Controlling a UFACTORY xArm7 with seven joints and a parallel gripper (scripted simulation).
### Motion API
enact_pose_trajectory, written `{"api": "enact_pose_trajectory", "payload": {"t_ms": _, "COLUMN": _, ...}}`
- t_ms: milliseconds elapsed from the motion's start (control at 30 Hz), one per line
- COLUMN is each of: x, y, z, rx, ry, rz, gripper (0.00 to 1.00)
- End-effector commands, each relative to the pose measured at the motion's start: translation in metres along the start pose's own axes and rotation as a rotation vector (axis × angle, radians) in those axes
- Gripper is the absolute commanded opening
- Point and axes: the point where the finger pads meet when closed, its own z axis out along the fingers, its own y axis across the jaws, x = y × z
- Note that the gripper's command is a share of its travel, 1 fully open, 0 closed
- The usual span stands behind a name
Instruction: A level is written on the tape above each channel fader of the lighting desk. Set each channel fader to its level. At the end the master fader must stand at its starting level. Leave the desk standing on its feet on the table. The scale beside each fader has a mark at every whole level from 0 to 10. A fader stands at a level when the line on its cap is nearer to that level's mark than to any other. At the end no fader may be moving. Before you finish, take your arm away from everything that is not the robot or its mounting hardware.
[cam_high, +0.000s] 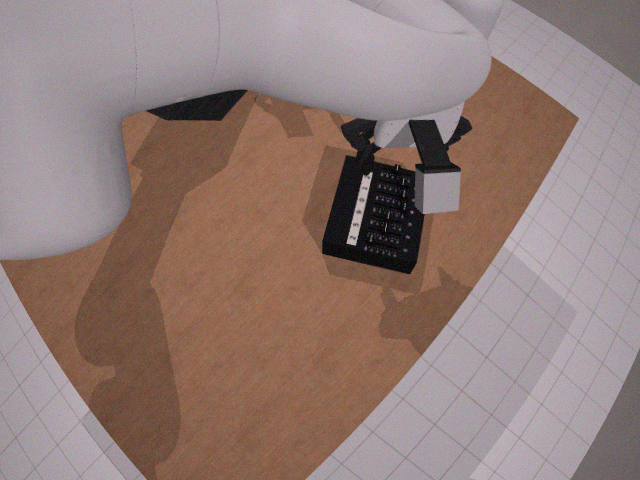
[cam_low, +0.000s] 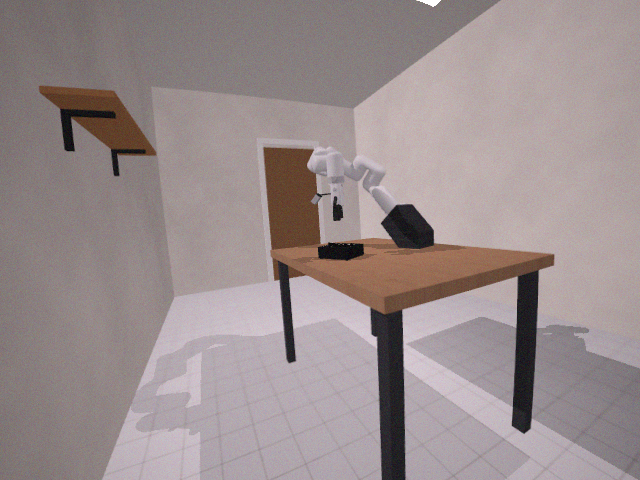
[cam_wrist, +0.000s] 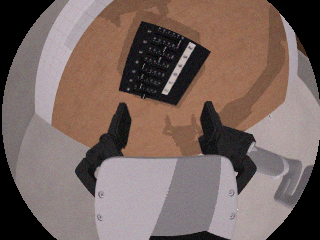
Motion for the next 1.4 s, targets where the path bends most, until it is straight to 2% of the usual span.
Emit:
{"api": "enact_pose_trajectory", "payload": {"t_ms": 0, "x": -0.002, "y": 0.005, "z": -0.006, "rx": 0.047, "ry": 0.006, "rz": -0.276, "gripper": 1.00}}
{"api": "enact_pose_trajectory", "payload": {"t_ms": 67, "x": -0.003, "y": 0.007, "z": -0.006, "rx": 0.062, "ry": 0.016, "rz": -0.394, "gripper": 1.00}}
{"api": "enact_pose_trajectory", "payload": {"t_ms": 133, "x": -0.003, "y": 0.007, "z": -0.006, "rx": 0.062, "ry": 0.016, "rz": -0.394, "gripper": 1.00}}
{"api": "enact_pose_trajectory", "payload": {"t_ms": 167, "x": -0.003, "y": 0.007, "z": -0.007, "rx": 0.086, "ry": 0.022, "rz": -0.563, "gripper": 1.00}}
{"api": "enact_pose_trajectory", "payload": {"t_ms": 233, "x": -0.004, "y": 0.008, "z": -0.007, "rx": 0.096, "ry": 0.024, "rz": -0.633, "gripper": 1.00}}
{"api": "enact_pose_trajectory", "payload": {"t_ms": 733, "x": -0.003, "y": 0.008, "z": -0.007, "rx": 0.096, "ry": 0.025, "rz": -0.640, "gripper": 1.00}}
{"api": "enact_pose_trajectory", "payload": {"t_ms": 833, "x": 0.008, "y": 0.016, "z": 0.011, "rx": 0.095, "ry": 0.031, "rz": -0.738, "gripper": 1.00}}
{"api": "enact_pose_trajectory", "payload": {"t_ms": 933, "x": 0.029, "y": 0.037, "z": 0.048, "rx": 0.091, "ry": 0.040, "rz": -0.955, "gripper": 1.00}}
{"api": "enact_pose_trajectory", "payload": {"t_ms": 967, "x": 0.029, "y": 0.037, "z": 0.048, "rx": 0.091, "ry": 0.040, "rz": -0.955, "gripper": 1.00}}
{"api": "enact_pose_trajectory", "payload": {"t_ms": 1067, "x": 0.039, "y": 0.054, "z": 0.073, "rx": 0.089, "ry": 0.043, "rz": -1.110, "gripper": 1.00}}
{"api": "enact_pose_trajectory", "payload": {"t_ms": 1133, "x": 0.040, "y": 0.056, "z": 0.076, "rx": 0.089, "ry": 0.043, "rz": -1.128, "gripper": 1.00}}
{"api": "enact_pose_trajectory", "payload": {"t_ms": 1167, "x": 0.040, "y": 0.056, "z": 0.076, "rx": 0.089, "ry": 0.043, "rz": -1.128, "gripper": 0.00}}
{"api": "enact_pose_trajectory", "payload": {"t_ms": 1367, "x": 0.040, "y": 0.056, "z": 0.076, "rx": 0.089, "ry": 0.043, "rz": -1.128, "gripper": 0.00}}
